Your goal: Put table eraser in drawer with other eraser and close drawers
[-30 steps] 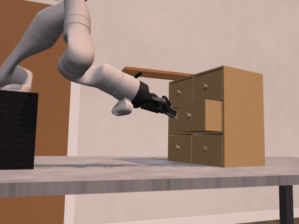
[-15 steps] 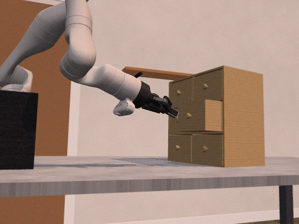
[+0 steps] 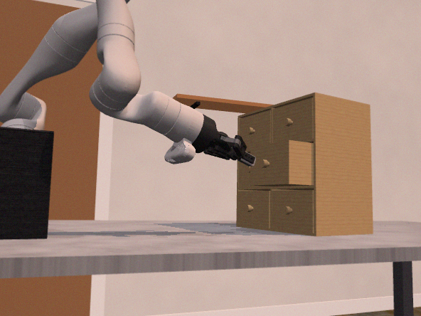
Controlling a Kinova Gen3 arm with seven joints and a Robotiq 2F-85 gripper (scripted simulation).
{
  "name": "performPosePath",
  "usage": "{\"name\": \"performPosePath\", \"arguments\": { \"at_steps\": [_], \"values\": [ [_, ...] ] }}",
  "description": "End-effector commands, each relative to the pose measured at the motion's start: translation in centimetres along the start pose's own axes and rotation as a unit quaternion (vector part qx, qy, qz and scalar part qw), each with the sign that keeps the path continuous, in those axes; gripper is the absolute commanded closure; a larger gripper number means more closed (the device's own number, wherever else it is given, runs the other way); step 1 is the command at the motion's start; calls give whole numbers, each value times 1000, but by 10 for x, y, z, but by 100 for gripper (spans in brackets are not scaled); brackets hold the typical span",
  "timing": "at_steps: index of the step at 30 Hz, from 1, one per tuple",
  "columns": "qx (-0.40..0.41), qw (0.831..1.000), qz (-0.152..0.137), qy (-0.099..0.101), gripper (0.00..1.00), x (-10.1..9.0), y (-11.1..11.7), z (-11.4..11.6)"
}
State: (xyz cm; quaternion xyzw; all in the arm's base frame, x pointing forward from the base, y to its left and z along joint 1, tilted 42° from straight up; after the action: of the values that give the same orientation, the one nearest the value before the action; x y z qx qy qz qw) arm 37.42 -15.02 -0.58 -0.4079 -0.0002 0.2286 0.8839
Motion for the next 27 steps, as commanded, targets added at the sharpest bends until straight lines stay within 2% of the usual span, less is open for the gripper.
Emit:
{"name": "performPosePath", "arguments": {
  "at_steps": [1,10,27],
  "values": [
    [-4,1000,2,1,100,6,-3,-1],
    [-4,1000,2,2,100,13,-5,-1],
    [4,1000,1,2,100,39,-15,-1]
  ]
}}
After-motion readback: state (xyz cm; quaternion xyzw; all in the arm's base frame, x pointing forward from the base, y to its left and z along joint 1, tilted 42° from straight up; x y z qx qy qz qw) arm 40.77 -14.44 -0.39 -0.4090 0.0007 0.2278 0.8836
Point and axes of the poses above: the point where the finger pads meet when closed, its own x axis out along the fingers, its own z axis across the jaws, y = z × x, the point moved 10 cm from there along -x, back along the fingers
